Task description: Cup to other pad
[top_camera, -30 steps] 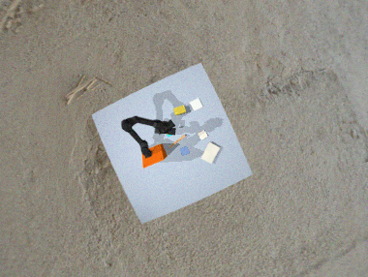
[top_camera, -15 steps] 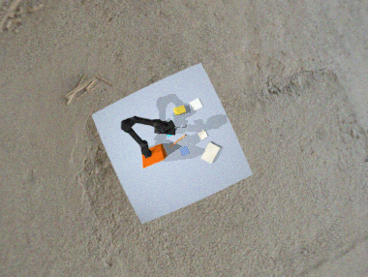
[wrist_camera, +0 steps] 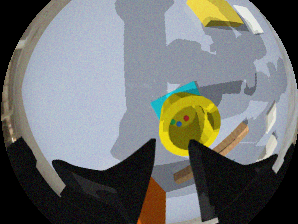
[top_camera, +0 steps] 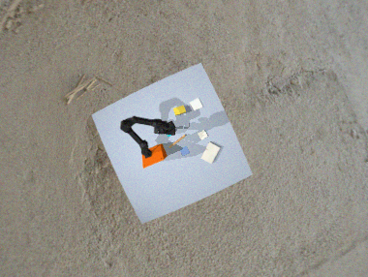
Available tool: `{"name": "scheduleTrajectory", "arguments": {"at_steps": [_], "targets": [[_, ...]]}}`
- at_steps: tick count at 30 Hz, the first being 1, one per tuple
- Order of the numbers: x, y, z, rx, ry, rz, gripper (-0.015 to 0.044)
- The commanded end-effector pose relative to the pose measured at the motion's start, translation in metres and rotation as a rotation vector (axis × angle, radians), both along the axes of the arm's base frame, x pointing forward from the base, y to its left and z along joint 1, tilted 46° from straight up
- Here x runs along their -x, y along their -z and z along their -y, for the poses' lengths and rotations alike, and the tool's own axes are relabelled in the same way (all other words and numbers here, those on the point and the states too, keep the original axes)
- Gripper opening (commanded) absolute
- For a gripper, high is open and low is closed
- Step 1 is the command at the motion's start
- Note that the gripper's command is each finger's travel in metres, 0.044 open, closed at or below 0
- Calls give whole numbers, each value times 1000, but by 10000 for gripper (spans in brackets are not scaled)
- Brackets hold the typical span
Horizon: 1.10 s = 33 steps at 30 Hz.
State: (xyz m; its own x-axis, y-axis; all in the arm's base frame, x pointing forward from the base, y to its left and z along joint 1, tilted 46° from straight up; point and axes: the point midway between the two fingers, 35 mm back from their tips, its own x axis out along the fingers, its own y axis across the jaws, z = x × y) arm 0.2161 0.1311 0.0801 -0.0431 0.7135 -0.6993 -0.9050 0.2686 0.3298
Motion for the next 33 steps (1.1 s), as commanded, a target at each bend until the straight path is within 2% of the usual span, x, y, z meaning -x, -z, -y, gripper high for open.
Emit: {"name": "scheduleTrajectory", "arguments": {"at_steps": [1,10,27,33], "targets": [[0,0,-1,0,0,-1,199],[-1,-2,2,1,0,0,435],[-5,-41,45,0,-2,2,440],[-5,-40,45,-3,4,1,440]]}}
